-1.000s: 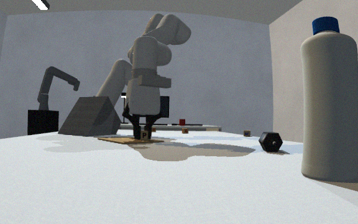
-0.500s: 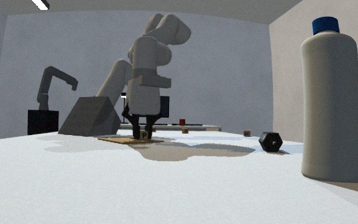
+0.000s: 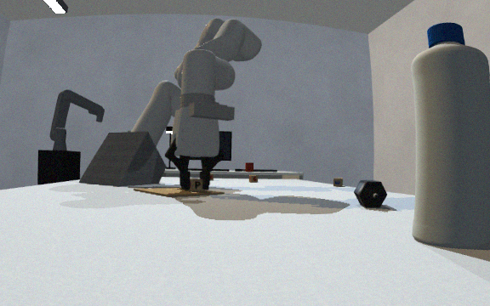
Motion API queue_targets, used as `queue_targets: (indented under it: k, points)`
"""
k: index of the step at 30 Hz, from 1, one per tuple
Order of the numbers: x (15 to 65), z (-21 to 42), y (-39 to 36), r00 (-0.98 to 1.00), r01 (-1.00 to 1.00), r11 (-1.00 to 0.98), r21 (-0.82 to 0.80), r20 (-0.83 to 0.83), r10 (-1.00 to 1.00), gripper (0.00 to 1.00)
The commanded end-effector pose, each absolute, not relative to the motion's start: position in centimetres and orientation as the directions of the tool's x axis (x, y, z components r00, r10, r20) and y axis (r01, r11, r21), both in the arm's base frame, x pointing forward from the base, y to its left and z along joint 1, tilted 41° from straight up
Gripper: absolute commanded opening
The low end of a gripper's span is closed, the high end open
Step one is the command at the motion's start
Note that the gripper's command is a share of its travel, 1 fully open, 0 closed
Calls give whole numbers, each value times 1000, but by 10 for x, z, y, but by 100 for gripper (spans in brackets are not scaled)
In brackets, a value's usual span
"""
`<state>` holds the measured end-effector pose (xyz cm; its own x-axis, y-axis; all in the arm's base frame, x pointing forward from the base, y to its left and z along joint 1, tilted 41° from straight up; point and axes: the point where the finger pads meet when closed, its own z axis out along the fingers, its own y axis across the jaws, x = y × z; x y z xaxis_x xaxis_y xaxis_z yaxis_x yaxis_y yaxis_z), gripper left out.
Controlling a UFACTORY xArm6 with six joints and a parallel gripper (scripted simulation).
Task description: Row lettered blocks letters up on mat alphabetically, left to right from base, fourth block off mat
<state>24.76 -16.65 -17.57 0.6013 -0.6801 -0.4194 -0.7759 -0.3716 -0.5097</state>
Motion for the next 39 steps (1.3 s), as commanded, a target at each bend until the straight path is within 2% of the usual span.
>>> queue_targets:
  k: [1, 33, 34, 39]
  points:
    - [248, -175, -169, 601, -775, -372, -510, -416, -682, 43]
    - [231, -107, -226, 601, -775, -373, -510, -415, -683, 43]
    - [231, -107, -226, 601, -775, -373, -510, -415, -683, 100]
    - [231, -107, -226, 601, -775, -373, -510, -415, -683, 100]
